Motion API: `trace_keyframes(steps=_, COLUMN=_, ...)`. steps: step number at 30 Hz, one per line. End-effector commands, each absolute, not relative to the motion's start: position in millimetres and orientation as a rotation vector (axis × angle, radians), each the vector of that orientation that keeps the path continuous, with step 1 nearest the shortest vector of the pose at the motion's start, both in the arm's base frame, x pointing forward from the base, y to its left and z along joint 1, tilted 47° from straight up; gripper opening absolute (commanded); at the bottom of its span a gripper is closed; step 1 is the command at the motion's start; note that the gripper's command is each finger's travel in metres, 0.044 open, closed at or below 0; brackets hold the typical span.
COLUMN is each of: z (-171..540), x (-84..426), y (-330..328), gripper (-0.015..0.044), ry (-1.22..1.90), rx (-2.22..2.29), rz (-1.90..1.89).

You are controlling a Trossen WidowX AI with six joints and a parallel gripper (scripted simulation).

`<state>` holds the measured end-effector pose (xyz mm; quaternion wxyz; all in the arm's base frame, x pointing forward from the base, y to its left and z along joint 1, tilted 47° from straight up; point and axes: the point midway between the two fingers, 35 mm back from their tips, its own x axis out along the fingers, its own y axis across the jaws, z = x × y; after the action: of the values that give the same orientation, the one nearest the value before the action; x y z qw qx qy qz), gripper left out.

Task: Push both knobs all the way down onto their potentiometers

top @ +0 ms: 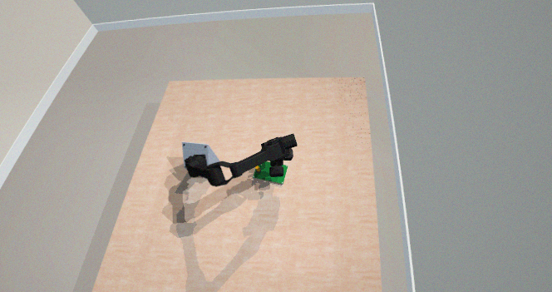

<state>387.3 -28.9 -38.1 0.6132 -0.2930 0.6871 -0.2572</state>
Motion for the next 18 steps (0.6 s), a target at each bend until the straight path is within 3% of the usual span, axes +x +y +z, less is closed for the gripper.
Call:
trace_keyframes(steps=1, z=-40.7, x=387.7, y=-33.1, gripper=0.0000, ry=1.585, rx=-0.678, rz=-0.596)
trace_keyframes(steps=18, z=-44.0, x=387.3, y=-36.7, gripper=0.0000, ry=1.585, rx=-0.678, rz=-0.597)
